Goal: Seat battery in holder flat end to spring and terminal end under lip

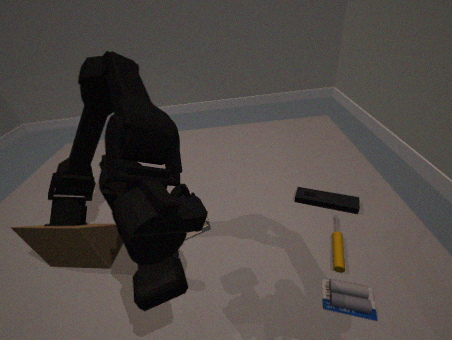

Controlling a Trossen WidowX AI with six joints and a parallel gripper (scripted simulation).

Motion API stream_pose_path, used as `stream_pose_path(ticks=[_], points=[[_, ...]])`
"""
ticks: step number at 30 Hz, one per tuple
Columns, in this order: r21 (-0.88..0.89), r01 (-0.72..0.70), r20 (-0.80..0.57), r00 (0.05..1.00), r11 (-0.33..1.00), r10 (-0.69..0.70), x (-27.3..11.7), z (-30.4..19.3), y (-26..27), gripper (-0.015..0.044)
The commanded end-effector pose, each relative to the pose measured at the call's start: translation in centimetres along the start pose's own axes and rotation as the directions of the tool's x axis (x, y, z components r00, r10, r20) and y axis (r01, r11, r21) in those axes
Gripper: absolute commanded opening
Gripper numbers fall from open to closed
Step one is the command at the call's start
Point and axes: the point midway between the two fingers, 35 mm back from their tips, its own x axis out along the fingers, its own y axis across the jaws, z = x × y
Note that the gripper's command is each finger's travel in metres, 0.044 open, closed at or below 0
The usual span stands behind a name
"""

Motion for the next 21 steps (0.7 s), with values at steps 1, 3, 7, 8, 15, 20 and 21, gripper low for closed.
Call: stream_pose_path(ticks=[1, 3, 7, 8, 15, 20, 21], points=[[-0.010, -0.009, 0.006, 1.000, 1.000, 0.009, 1.3, 0.3, -0.1, 0.0000], [-0.010, -0.008, 0.006, 1.000, 1.000, 0.009, 3.1, 0.4, -0.1, 0.0000], [-0.010, -0.010, 0.007, 1.000, 1.000, 0.010, 6.8, 0.4, 0.0, 0.0000], [-0.010, -0.011, 0.007, 1.000, 1.000, 0.011, 7.5, 0.4, 0.1, 0.0000], [-0.011, -0.012, 0.008, 1.000, 1.000, 0.012, 8.0, 0.3, 0.4, 0.0000], [-0.010, -0.012, 0.007, 1.000, 1.000, 0.012, 8.0, 0.4, 1.2, 0.0000], [-0.010, -0.012, 0.007, 1.000, 1.000, 0.012, 7.9, 0.4, 1.4, 0.0000]])
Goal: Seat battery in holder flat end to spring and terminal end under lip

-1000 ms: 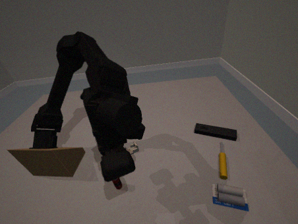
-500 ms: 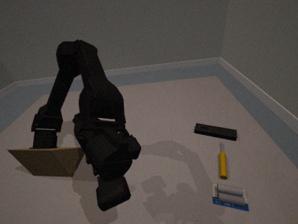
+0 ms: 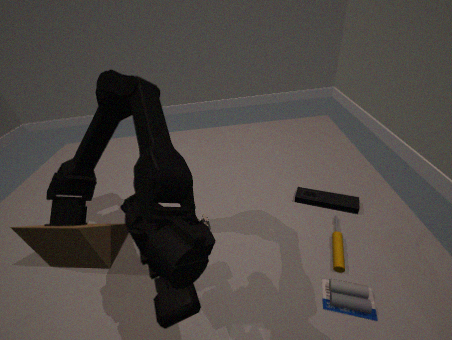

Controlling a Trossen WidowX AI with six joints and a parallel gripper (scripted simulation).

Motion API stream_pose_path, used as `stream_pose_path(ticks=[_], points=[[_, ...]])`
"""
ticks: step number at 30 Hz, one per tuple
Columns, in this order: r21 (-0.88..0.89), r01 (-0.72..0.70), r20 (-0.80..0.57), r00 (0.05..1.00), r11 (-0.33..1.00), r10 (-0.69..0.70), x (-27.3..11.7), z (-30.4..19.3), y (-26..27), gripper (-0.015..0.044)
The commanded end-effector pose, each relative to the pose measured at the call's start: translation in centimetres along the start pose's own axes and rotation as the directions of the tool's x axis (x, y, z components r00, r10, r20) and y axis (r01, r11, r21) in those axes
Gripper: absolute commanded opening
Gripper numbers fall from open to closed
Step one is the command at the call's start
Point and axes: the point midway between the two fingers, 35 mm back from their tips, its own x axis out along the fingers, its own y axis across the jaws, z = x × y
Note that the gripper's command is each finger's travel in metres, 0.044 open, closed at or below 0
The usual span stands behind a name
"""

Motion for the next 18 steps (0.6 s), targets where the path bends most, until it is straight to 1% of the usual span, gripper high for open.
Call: stream_pose_path(ticks=[1, 18], points=[[0.003, -0.006, 0.002, 1.000, 1.000, 0.006, 0.2, 0.1, 0.8, 0.0000], [0.004, -0.007, 0.002, 1.000, 1.000, 0.007, 0.1, 0.1, 3.5, 0.0000]])
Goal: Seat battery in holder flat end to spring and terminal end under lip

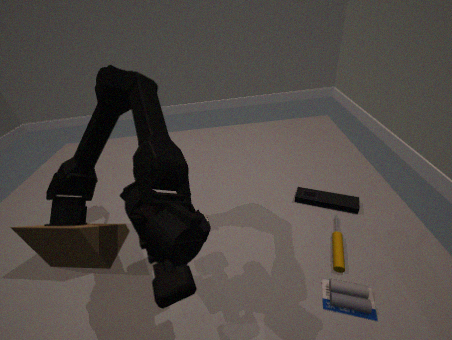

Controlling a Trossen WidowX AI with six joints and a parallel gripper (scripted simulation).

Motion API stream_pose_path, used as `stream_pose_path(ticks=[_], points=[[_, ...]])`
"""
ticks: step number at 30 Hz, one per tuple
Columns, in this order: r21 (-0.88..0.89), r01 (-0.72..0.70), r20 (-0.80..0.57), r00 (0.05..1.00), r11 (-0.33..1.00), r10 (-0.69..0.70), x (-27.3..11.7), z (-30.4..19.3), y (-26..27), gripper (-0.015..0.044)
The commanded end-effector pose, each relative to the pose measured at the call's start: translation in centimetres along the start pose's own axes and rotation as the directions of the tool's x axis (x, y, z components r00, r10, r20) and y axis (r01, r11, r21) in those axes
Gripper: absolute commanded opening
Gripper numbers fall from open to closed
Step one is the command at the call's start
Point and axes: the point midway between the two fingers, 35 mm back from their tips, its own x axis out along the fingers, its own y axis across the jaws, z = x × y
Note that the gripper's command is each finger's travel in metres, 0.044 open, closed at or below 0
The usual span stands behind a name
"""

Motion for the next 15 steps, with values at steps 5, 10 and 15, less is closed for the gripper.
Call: stream_pose_path(ticks=[5, 10, 15], points=[[0.005, -0.010, 0.001, 1.000, 1.000, 0.010, 0.3, -0.1, 1.5, 0.0000], [0.005, -0.011, 0.001, 1.000, 1.000, 0.011, 0.3, -0.1, 2.4, 0.0000], [0.005, -0.011, 0.001, 1.000, 1.000, 0.011, 0.3, -0.2, 3.1, 0.0000]])
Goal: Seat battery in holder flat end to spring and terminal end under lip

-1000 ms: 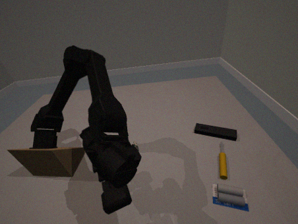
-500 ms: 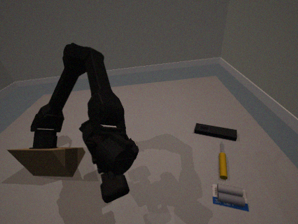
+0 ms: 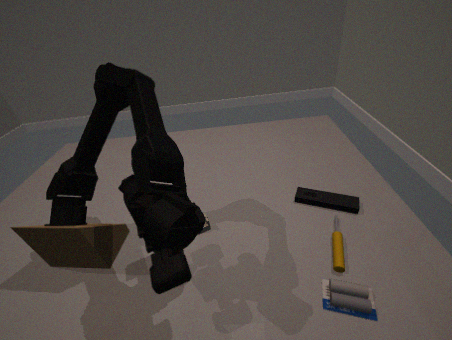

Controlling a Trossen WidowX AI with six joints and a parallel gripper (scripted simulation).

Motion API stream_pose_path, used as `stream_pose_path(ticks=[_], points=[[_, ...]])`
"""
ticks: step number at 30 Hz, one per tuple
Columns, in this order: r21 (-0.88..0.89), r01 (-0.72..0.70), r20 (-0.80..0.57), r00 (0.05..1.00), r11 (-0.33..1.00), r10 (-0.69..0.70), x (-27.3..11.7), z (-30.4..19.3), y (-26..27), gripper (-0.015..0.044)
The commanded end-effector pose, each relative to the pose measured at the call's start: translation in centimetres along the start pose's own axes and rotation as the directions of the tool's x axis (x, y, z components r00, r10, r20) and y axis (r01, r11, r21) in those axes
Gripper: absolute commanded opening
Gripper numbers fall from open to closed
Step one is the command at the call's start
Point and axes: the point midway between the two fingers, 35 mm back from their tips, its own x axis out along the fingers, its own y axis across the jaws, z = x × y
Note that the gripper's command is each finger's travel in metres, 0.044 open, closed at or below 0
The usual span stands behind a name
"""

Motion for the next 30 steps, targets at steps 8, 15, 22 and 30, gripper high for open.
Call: stream_pose_path(ticks=[8, 15, 22, 30], points=[[0.001, -0.006, -0.005, 1.000, 1.000, 0.006, 0.1, -0.1, 0.6, 0.0000], [0.004, -0.004, -0.003, 1.000, 1.000, 0.004, -5.5, 0.0, 0.4, 0.0000], [0.004, -0.007, -0.002, 1.000, 1.000, 0.007, -7.8, -0.1, 0.7, 0.0000], [0.010, -0.004, 0.008, 1.000, 1.000, 0.004, -7.7, -0.1, 0.6, 0.0000]])
